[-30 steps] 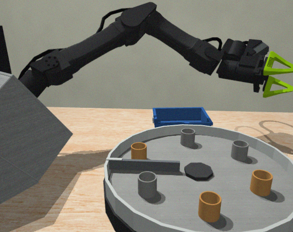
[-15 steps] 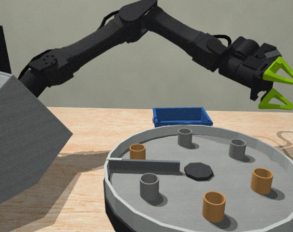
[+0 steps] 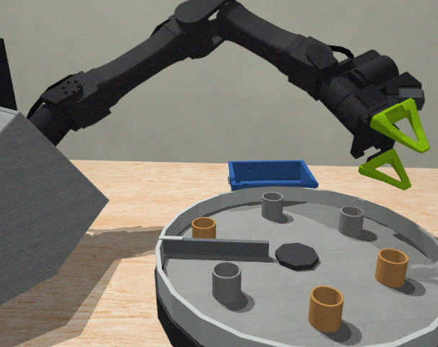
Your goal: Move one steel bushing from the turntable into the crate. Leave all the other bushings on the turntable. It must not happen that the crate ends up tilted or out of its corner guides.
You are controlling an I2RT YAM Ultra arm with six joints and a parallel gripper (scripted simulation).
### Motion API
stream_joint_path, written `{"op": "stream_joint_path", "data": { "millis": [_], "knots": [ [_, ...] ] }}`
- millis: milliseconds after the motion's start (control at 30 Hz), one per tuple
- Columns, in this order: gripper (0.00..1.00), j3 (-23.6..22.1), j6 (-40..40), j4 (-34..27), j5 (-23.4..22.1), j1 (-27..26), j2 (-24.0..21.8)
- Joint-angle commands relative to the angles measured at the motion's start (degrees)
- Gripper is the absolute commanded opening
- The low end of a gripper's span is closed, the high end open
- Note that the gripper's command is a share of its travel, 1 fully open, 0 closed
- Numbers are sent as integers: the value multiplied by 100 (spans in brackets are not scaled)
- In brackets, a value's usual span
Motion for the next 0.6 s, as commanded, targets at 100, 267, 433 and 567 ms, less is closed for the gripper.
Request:
{"op": "stream_joint_path", "data": {
  "millis": [100, 267, 433, 567],
  "knots": [
    [100, -232, -228, -886, -668, -500, 69],
    [100, -384, -372, -1412, -1130, -800, 65],
    [100, -525, -507, -1907, -1562, -1079, 60],
    [100, -636, -623, -2297, -1900, -1301, 105]
  ]
}}
